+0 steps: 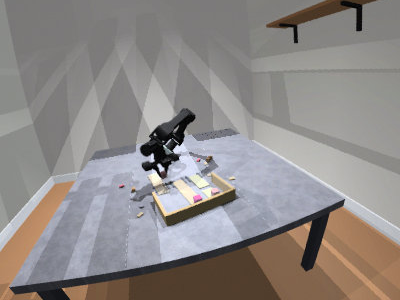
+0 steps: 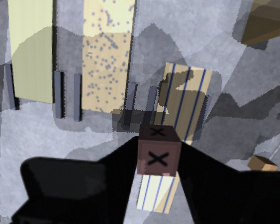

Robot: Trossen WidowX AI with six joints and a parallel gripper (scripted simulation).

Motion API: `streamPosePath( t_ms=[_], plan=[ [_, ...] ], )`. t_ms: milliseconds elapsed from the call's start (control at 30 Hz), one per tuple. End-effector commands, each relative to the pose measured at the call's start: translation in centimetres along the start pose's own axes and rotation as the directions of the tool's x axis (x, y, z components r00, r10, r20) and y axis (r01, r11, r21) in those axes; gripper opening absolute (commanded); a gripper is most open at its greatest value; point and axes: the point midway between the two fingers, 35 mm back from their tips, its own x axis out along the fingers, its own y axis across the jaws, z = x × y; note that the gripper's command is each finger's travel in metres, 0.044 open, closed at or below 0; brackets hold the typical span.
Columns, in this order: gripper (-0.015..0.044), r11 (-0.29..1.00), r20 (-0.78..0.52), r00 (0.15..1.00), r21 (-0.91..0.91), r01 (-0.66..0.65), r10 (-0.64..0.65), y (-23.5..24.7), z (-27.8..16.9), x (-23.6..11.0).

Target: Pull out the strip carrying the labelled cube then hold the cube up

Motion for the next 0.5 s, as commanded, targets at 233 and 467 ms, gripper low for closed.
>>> streamPosePath(
  t_ms=[233,467],
  plan=[
    [0.0000,1.000,-0.003,1.000,0.002,0.004,-0.004,1.4,-2.9,-0.3],
    [0.0000,1.000,-0.004,1.000,0.003,0.003,-0.003,2.6,-4.9,-0.2]
  ],
)
